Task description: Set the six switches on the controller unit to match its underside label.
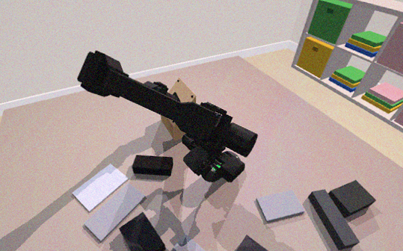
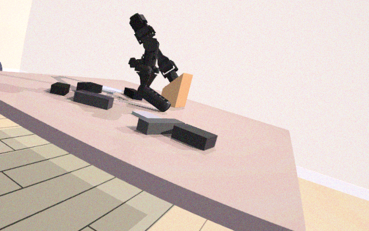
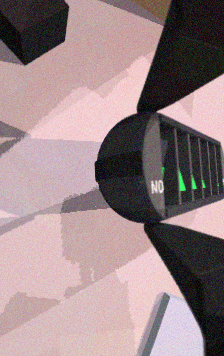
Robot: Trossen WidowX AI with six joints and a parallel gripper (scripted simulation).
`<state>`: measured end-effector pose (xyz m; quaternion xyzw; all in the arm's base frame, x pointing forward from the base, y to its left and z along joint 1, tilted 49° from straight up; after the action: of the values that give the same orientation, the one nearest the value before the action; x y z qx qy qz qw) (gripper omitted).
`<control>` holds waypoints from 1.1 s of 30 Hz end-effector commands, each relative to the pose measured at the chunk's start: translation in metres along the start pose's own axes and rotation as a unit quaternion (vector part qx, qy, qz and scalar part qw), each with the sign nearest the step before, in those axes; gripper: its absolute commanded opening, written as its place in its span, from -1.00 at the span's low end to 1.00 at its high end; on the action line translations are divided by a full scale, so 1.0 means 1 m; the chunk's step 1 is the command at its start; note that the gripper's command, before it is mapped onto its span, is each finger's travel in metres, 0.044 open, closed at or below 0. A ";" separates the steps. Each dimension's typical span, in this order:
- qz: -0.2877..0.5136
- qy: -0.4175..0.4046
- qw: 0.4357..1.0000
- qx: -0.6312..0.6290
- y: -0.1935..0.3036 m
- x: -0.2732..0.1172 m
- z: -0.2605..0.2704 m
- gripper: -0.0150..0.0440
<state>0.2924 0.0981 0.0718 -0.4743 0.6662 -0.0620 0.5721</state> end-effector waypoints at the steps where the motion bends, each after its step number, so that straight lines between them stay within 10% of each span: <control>1: -0.005 -0.003 1.000 0.001 0.003 -0.005 0.002 0.64; 33: -0.032 0.003 0.999 0.001 0.027 -0.019 0.008 0.64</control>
<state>0.2821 0.1247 0.0654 -0.4935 0.6565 -0.0816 0.5647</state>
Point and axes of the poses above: the point midway between the two fingers, 35 mm back from their tips, its own x axis out along the fingers, its own z axis across the jaws, y = z × x, the point moved 9 cm from there along -x, back along the fingers, and after that the axes turned 14 degrees about -x, right-handed, at the moved point
